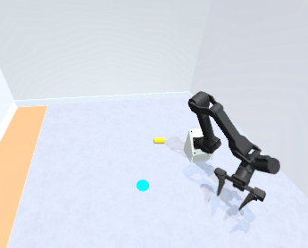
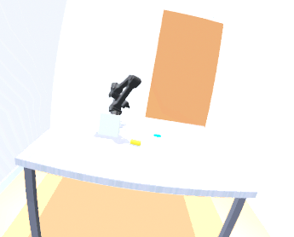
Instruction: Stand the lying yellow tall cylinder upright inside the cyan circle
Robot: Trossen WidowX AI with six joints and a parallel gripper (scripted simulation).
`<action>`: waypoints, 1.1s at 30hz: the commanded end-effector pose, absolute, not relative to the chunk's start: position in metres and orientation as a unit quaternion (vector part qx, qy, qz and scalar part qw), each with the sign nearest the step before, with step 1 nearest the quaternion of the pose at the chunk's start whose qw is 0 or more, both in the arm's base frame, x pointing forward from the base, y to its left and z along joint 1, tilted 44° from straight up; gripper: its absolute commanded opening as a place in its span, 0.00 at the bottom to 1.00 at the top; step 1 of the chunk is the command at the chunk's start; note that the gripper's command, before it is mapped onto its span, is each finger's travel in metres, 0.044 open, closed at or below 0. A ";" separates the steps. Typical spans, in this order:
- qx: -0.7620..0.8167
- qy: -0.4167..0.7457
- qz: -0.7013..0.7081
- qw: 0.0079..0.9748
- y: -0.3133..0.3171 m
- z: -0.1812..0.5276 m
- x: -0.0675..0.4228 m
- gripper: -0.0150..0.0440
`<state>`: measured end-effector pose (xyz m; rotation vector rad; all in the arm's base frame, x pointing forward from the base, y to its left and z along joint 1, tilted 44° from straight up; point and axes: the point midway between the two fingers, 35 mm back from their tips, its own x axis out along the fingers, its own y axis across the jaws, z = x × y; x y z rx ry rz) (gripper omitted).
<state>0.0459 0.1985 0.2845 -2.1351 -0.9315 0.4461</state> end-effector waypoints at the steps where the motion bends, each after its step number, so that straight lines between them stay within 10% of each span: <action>1: -0.835 -0.363 0.174 0.375 0.199 0.284 0.046 0.89; 33: -0.886 0.034 0.306 0.347 0.202 0.168 0.221 0.78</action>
